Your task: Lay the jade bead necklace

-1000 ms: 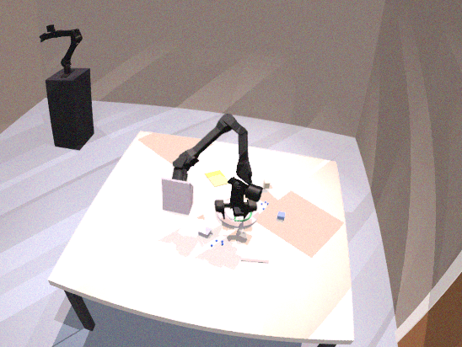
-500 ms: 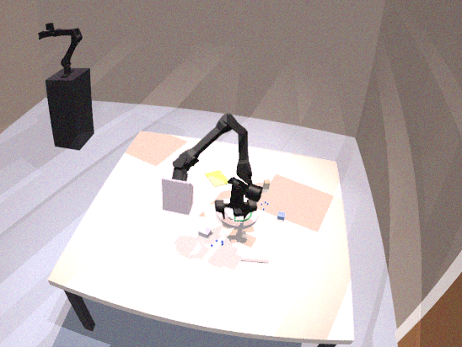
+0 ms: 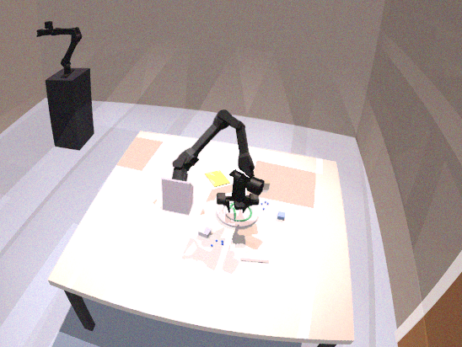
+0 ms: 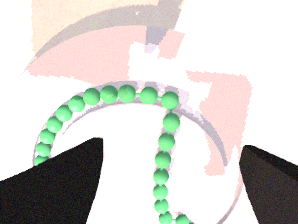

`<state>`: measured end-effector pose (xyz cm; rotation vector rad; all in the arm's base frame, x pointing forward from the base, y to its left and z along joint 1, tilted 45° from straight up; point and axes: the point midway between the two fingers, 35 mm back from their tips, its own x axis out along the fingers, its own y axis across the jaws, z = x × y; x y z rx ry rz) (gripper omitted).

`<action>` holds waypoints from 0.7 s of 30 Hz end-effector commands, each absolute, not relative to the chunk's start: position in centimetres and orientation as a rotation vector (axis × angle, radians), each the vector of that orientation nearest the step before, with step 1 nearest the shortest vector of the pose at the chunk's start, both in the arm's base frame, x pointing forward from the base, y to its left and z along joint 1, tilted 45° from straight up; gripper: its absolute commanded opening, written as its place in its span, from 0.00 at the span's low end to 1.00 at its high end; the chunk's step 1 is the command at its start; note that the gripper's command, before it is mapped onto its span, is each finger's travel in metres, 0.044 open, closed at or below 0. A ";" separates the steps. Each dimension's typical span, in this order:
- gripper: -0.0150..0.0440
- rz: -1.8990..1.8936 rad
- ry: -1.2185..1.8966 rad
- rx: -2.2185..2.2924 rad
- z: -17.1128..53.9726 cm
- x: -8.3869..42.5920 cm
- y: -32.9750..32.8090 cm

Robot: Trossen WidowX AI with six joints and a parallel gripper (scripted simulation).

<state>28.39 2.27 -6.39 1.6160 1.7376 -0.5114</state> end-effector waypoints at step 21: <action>0.46 -0.520 1.742 1.616 -8.4 28.5 4.3</action>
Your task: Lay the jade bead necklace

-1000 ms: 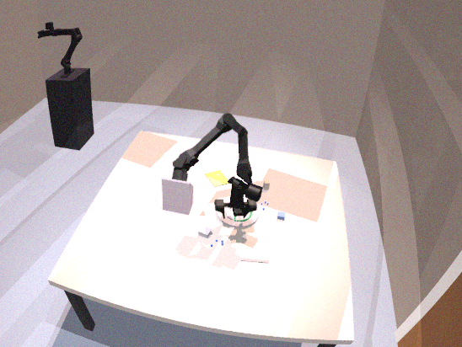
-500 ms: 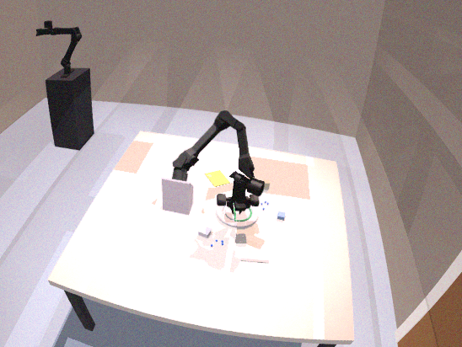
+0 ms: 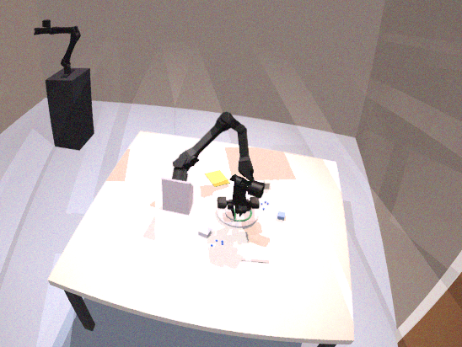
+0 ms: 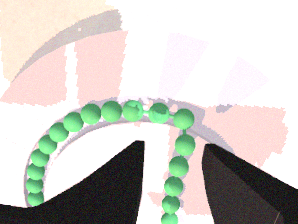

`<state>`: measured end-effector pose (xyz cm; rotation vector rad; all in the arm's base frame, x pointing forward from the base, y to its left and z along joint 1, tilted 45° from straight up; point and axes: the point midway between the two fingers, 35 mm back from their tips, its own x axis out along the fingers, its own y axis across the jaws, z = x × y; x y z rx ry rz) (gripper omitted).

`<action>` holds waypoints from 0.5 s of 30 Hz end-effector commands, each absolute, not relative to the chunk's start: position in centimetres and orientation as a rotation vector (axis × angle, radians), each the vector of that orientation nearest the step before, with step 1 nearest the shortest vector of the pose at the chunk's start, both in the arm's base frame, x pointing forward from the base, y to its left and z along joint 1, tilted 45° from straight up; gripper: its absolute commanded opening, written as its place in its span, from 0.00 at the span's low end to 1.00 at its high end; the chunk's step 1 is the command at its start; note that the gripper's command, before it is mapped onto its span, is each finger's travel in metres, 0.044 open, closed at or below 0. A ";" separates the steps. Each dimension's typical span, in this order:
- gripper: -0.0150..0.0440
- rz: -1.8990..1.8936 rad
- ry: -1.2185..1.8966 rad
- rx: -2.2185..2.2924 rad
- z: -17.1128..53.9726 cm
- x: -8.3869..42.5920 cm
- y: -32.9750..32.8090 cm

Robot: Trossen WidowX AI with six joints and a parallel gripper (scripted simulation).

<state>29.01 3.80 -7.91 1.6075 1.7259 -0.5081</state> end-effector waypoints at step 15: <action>0.37 -0.516 1.739 1.609 -8.9 28.6 4.8</action>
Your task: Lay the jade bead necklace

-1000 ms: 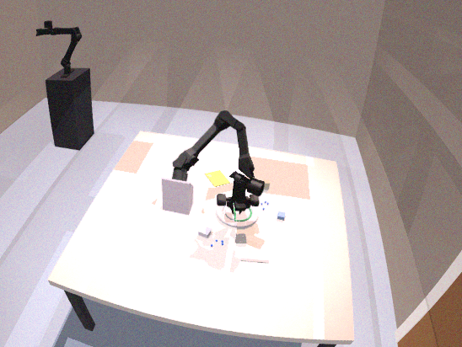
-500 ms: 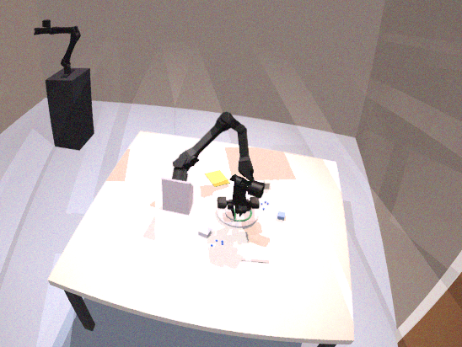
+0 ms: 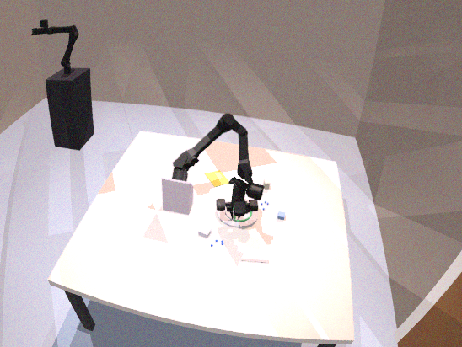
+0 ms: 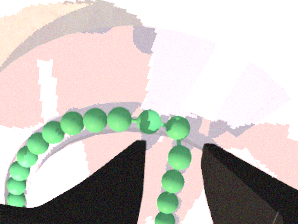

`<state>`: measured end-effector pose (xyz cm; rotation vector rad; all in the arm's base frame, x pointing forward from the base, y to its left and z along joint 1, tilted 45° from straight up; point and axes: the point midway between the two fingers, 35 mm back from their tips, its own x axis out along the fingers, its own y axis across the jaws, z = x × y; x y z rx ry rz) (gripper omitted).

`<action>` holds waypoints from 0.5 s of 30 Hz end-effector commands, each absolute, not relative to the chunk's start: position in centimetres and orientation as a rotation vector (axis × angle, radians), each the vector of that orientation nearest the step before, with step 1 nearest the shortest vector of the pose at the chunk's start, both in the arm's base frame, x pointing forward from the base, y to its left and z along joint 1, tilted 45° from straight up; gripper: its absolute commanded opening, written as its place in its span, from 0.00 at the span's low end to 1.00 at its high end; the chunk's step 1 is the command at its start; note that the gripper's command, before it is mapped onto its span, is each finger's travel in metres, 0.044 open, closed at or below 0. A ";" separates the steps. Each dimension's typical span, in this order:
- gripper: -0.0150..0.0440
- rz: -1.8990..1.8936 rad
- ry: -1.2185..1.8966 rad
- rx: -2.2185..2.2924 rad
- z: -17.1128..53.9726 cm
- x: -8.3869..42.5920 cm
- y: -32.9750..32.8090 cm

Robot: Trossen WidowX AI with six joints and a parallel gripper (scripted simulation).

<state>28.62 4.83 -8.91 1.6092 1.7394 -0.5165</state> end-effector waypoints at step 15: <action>0.25 -0.516 1.739 1.609 -8.9 28.6 4.8</action>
